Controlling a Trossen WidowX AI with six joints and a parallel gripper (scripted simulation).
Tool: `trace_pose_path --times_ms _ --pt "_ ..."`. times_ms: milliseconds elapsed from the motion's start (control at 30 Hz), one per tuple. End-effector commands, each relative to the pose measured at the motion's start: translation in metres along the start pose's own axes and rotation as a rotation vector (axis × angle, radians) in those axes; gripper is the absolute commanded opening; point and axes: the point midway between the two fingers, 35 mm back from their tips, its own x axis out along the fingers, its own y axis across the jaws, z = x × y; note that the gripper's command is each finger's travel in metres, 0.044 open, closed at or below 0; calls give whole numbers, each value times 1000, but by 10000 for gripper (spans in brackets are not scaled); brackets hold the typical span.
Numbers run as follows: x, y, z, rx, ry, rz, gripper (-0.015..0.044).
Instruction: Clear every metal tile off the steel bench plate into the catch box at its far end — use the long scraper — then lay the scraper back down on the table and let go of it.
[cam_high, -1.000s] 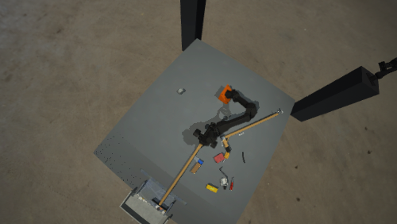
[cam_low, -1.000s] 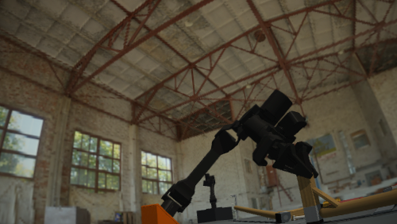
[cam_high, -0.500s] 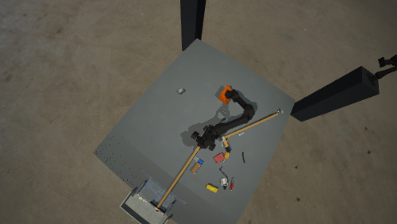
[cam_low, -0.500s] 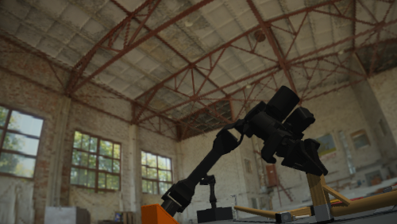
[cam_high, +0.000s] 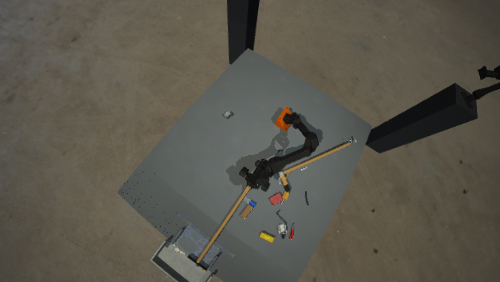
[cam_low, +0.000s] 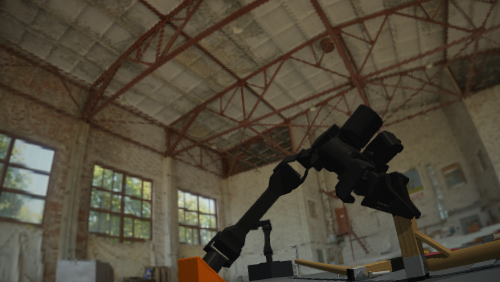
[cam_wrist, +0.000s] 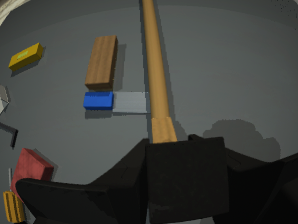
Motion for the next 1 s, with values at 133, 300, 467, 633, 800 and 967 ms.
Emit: trace_pose_path --times_ms 133,300,467,633,800,967 --pt "0 0 0 0 -1 0 0" --pt "0 0 2 -1 -5 -1 0" --pt "-4 0 -1 -1 -5 -1 0" --pt "-9 0 -5 -1 -6 -2 0" --pt "-15 0 -9 -1 -6 -2 0" --pt "-20 0 -13 -1 -6 -3 0"
